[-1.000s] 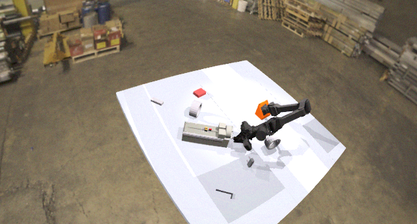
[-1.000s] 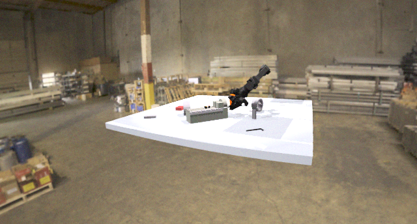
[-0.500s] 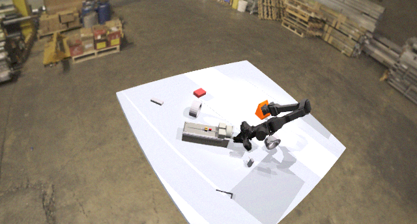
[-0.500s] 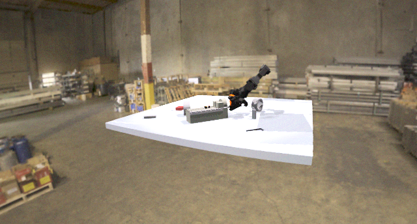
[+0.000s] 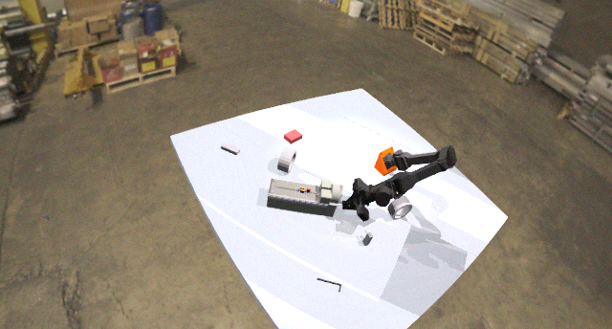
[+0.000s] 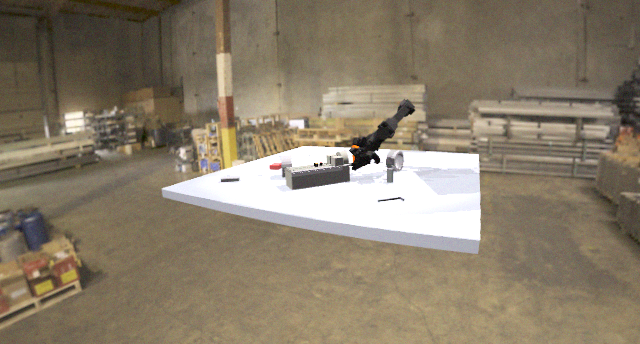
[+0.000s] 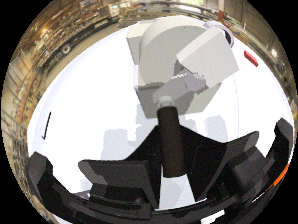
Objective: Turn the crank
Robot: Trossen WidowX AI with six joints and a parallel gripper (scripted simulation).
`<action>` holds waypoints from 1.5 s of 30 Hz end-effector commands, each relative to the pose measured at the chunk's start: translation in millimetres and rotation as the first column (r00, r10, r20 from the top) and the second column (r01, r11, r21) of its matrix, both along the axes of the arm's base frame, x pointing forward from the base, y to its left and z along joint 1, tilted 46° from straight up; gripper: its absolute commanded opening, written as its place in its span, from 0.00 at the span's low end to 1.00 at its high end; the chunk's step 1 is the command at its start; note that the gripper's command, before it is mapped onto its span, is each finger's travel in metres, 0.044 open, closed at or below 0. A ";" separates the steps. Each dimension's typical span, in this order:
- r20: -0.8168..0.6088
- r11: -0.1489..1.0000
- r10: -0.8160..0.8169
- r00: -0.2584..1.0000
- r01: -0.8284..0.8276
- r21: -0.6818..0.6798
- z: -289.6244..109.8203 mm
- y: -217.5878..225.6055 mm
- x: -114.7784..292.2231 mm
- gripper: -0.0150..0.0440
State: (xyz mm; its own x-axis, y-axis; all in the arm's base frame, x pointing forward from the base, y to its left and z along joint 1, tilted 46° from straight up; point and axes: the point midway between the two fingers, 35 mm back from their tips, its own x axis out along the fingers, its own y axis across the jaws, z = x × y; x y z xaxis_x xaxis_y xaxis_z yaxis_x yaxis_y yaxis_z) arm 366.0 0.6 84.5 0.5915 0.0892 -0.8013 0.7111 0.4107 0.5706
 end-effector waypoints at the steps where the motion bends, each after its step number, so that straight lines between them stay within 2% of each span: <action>1: -0.022 1.000 0.002 1.000 -0.002 0.004 -8.4 1.5 -4.0 0.25; 45: -0.022 1.000 0.002 1.000 -0.002 0.004 -12.2 1.1 -6.5 0.25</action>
State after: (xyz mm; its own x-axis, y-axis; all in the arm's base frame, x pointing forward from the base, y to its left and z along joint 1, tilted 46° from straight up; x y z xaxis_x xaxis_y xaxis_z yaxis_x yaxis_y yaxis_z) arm 364.0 1.3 80.3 0.5931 0.0911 -0.8000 0.7091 0.4114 0.5726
